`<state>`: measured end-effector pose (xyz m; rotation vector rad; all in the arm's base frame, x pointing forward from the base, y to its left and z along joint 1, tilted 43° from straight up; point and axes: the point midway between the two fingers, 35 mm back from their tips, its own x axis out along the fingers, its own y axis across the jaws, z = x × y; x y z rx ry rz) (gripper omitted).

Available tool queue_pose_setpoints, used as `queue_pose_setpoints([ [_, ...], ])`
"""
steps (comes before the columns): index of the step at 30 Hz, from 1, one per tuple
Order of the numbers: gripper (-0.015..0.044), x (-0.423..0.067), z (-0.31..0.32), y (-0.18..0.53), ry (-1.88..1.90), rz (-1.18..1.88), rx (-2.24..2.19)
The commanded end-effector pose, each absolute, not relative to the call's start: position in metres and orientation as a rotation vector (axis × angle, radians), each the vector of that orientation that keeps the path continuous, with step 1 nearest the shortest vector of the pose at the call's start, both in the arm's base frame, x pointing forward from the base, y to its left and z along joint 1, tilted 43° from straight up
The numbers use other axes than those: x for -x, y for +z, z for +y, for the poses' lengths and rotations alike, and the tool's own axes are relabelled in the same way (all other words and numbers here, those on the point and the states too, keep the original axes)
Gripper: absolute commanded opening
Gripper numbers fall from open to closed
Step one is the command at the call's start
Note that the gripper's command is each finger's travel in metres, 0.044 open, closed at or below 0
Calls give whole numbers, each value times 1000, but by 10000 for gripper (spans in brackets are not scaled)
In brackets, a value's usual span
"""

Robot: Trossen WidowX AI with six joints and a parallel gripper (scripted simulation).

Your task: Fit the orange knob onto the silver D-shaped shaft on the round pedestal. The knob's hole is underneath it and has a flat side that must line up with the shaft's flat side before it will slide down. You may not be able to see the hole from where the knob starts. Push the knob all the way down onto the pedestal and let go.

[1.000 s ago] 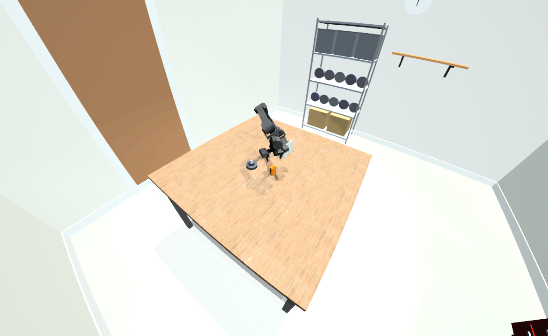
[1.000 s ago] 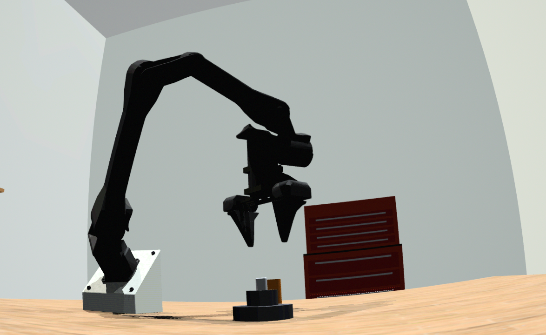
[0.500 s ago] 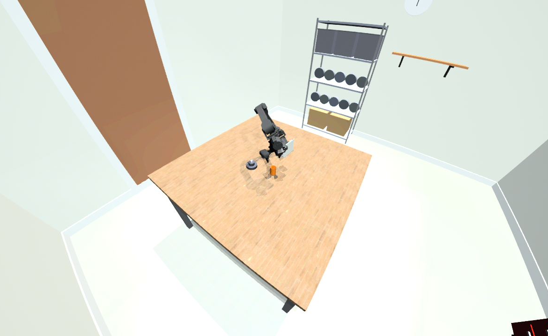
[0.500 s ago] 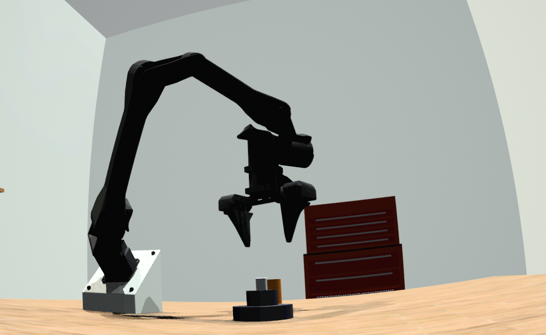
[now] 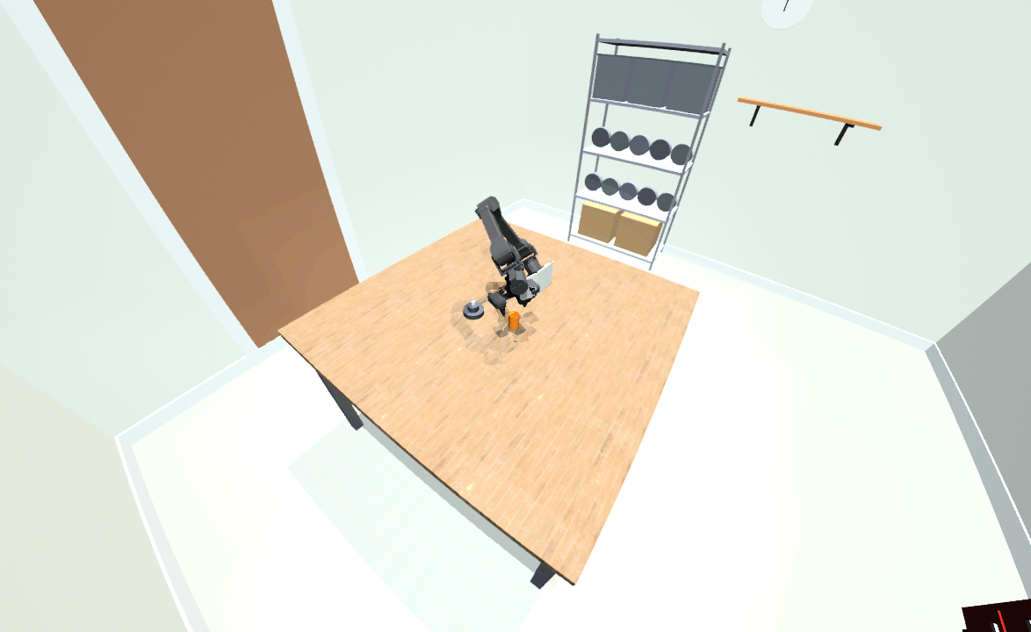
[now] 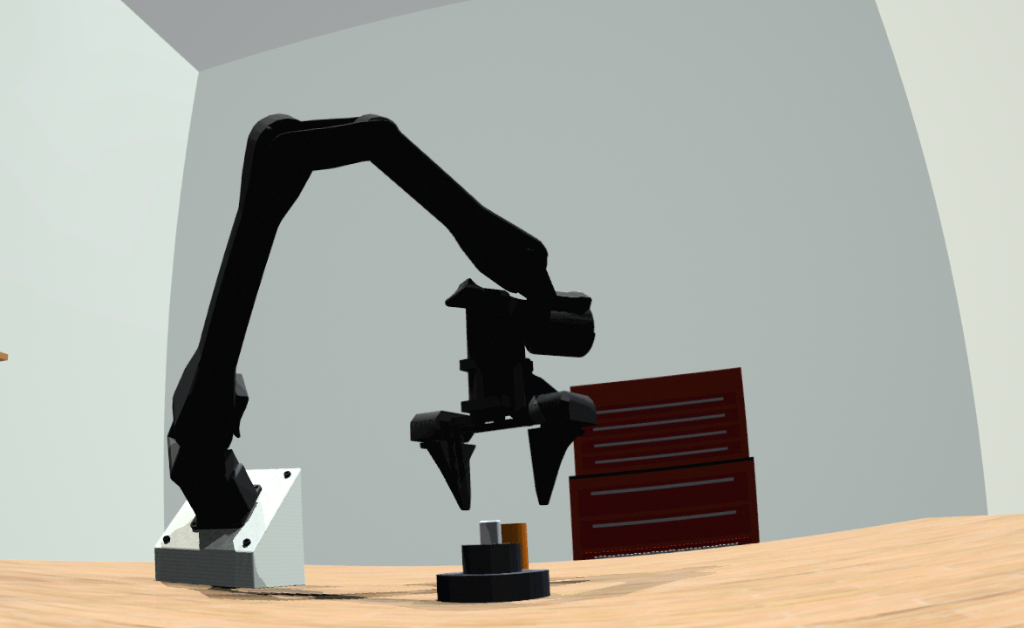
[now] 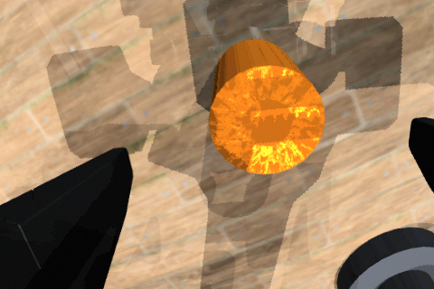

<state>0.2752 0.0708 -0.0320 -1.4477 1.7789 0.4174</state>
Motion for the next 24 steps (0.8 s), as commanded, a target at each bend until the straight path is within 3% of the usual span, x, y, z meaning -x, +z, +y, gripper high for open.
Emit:
queue_pose_setpoints([
  [1,440,-276,68,-36,420,1776,1459],
  [24,440,-276,43,-64,420,1775,1460],
])
